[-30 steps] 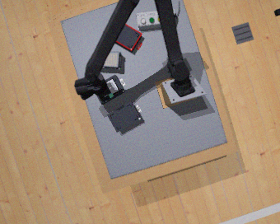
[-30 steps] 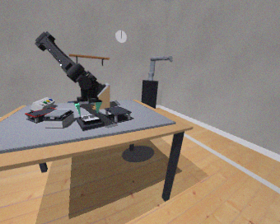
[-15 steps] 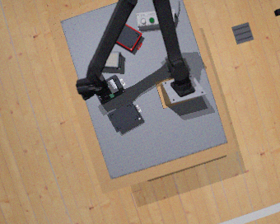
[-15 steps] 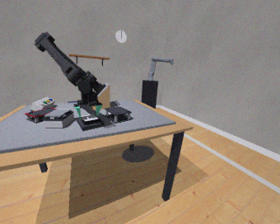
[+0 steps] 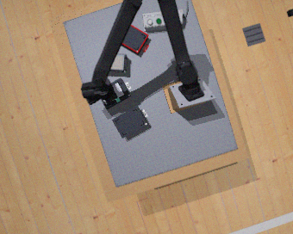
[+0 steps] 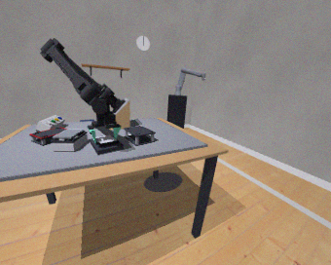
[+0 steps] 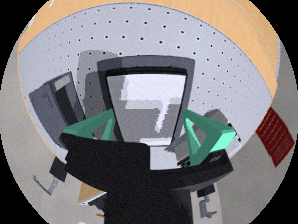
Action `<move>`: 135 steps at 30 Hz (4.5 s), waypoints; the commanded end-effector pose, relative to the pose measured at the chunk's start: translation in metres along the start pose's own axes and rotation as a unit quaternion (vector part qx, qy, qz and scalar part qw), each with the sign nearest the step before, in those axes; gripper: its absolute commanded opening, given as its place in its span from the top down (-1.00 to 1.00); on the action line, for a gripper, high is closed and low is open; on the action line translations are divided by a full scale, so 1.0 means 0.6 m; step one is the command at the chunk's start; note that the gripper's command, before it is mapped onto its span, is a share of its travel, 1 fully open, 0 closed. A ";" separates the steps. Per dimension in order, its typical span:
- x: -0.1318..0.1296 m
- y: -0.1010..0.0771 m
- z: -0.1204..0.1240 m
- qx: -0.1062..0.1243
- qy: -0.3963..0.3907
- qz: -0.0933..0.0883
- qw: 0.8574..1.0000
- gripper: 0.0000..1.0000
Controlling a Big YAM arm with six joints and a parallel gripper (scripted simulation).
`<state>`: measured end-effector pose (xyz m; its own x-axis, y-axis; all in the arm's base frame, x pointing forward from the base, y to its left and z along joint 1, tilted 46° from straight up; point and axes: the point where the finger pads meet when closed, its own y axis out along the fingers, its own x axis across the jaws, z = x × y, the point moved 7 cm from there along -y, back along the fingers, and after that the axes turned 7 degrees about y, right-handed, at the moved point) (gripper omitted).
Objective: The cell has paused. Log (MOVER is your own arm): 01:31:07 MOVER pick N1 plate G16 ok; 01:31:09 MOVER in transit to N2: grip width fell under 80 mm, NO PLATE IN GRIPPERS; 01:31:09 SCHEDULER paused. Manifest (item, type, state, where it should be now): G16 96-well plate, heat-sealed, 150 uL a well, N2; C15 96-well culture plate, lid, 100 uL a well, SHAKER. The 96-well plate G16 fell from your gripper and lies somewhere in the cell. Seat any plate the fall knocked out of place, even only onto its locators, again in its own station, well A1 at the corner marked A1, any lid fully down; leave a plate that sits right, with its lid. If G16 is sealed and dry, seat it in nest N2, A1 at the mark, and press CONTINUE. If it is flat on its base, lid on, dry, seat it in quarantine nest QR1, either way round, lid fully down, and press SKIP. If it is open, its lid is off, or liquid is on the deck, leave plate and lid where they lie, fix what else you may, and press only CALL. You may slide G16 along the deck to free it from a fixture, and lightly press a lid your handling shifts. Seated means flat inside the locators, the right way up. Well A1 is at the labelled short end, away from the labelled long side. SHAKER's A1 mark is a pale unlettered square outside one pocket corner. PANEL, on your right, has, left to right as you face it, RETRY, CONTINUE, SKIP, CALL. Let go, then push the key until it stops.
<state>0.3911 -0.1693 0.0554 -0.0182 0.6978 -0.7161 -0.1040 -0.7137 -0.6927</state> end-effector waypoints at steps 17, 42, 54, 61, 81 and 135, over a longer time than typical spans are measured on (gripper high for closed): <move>-0.005 0.001 0.009 -0.004 0.006 -0.001 1.000 -1.00; -0.003 0.005 0.013 0.000 0.004 -0.002 1.000 1.00; -0.003 0.005 0.013 0.000 0.004 -0.002 1.000 1.00; -0.003 0.005 0.013 0.000 0.004 -0.002 1.000 1.00; 0.008 -0.030 0.008 -0.012 -0.002 0.000 1.000 1.00; -0.006 -0.118 -0.011 -0.007 0.013 0.000 1.000 1.00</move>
<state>0.3884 -0.1198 0.0976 -0.0278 0.7015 -0.7122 -0.1097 -0.7103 -0.6953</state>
